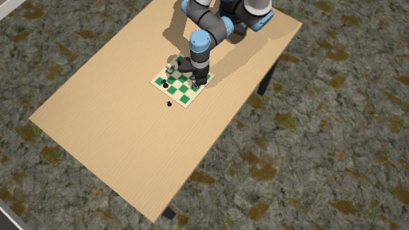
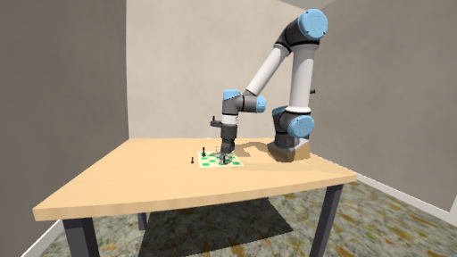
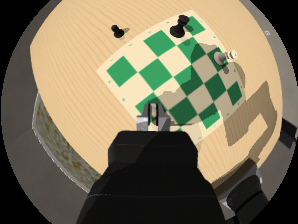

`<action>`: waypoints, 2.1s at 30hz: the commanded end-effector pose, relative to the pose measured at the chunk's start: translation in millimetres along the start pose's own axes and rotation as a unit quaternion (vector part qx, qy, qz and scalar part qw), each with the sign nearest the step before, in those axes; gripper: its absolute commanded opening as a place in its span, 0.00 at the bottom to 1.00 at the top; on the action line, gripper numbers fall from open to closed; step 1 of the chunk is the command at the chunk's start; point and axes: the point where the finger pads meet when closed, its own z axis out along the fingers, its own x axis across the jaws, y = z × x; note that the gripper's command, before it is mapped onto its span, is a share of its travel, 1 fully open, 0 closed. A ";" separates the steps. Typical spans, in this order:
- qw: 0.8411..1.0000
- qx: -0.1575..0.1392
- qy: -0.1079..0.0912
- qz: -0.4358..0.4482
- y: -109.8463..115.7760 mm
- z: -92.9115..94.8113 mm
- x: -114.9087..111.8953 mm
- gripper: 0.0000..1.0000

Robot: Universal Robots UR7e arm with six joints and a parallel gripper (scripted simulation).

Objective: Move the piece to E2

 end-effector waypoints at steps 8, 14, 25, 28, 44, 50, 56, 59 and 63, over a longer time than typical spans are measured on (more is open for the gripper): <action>1.000 0.000 0.000 0.000 -0.1 -0.2 -0.2 0.00; 1.000 0.000 0.000 0.000 -0.1 -0.2 -0.2 0.00; 1.000 0.000 0.000 0.000 -0.2 -1.0 -0.2 0.00; 1.000 0.000 0.000 0.000 -0.2 -2.6 -0.2 0.00; 1.000 0.000 0.000 0.000 -0.1 -52.5 -0.2 0.00; 1.000 0.000 0.000 0.000 -0.1 -71.7 -0.2 0.00; 1.000 0.000 0.000 0.000 -0.1 -93.0 -0.1 0.00; 1.000 0.000 0.000 0.000 -0.1 -98.2 -0.1 0.00; 1.000 0.000 0.000 0.000 -0.1 -99.7 -0.1 0.00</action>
